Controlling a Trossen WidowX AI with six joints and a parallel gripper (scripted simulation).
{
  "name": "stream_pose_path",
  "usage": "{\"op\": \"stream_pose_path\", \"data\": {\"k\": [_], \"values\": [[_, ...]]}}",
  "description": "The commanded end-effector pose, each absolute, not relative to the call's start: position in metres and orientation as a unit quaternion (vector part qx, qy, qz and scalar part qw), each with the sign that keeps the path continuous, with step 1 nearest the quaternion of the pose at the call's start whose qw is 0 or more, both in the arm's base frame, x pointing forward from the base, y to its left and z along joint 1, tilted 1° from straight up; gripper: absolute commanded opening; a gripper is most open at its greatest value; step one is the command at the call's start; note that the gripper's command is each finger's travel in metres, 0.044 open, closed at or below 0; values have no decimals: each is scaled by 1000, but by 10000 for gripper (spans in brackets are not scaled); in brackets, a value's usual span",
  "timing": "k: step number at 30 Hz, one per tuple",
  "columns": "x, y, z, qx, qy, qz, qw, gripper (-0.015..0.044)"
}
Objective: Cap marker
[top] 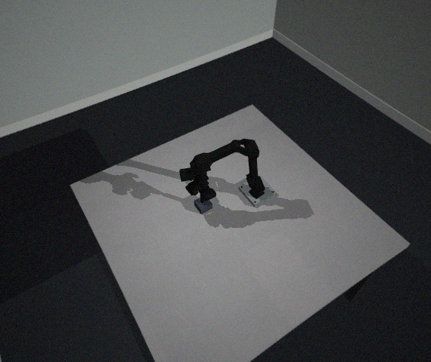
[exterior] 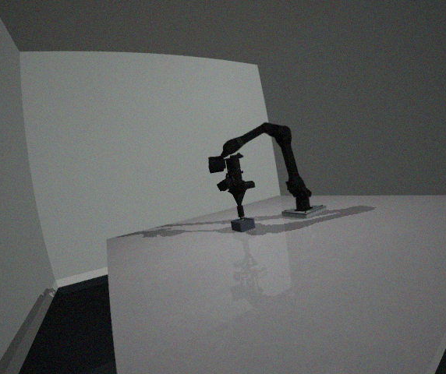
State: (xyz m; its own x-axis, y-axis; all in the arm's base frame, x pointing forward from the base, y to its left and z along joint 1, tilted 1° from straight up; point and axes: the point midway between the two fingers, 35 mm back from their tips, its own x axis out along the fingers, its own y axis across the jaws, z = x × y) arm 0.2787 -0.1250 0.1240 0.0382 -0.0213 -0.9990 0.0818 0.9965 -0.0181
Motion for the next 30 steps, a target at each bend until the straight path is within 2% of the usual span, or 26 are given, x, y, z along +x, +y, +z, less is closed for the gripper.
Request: {"op": "stream_pose_path", "data": {"k": [1,8,16,22,30], "values": [[279,-125,117,25,693,-36,719,0],[280,-125,125,22,692,-36,721,0],[278,-124,205,21,692,-36,721,0],[276,-124,212,22,692,-36,721,0],[276,-124,212,22,692,-36,721,210]]}}
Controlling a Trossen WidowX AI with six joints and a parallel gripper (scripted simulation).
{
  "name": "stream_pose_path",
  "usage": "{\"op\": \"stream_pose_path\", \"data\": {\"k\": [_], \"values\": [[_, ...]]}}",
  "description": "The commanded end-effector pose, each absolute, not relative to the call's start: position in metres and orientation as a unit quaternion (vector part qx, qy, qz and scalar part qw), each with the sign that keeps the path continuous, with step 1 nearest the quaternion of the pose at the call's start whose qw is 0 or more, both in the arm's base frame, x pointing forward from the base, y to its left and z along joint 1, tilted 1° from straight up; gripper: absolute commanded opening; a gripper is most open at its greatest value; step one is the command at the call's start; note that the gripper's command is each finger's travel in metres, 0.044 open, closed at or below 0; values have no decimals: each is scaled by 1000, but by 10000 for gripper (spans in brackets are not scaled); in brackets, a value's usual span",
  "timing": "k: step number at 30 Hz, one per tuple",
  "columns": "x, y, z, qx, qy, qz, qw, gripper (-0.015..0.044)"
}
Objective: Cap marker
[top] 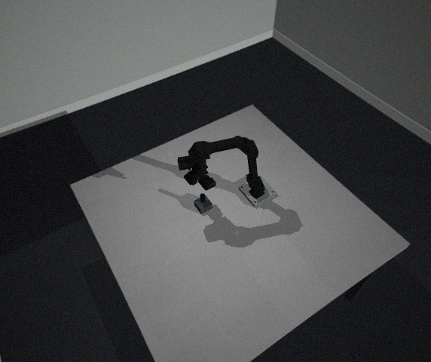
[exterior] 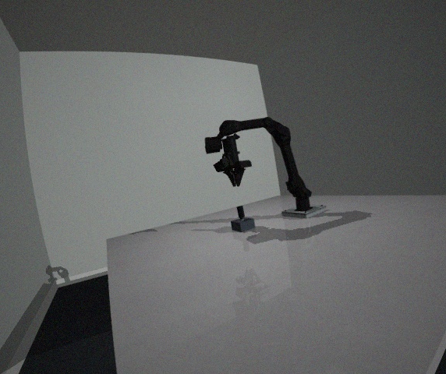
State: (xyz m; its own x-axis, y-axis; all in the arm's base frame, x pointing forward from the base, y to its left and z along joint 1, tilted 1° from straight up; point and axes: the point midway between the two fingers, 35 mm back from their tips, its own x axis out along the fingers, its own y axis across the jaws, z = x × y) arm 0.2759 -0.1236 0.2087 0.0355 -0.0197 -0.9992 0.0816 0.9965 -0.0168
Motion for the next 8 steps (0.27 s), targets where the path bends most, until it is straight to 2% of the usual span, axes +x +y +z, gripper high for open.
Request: {"op": "stream_pose_path", "data": {"k": [1,8], "values": [[276,-124,212,22,692,-36,721,236],[276,-124,212,22,692,-36,721,420]]}}
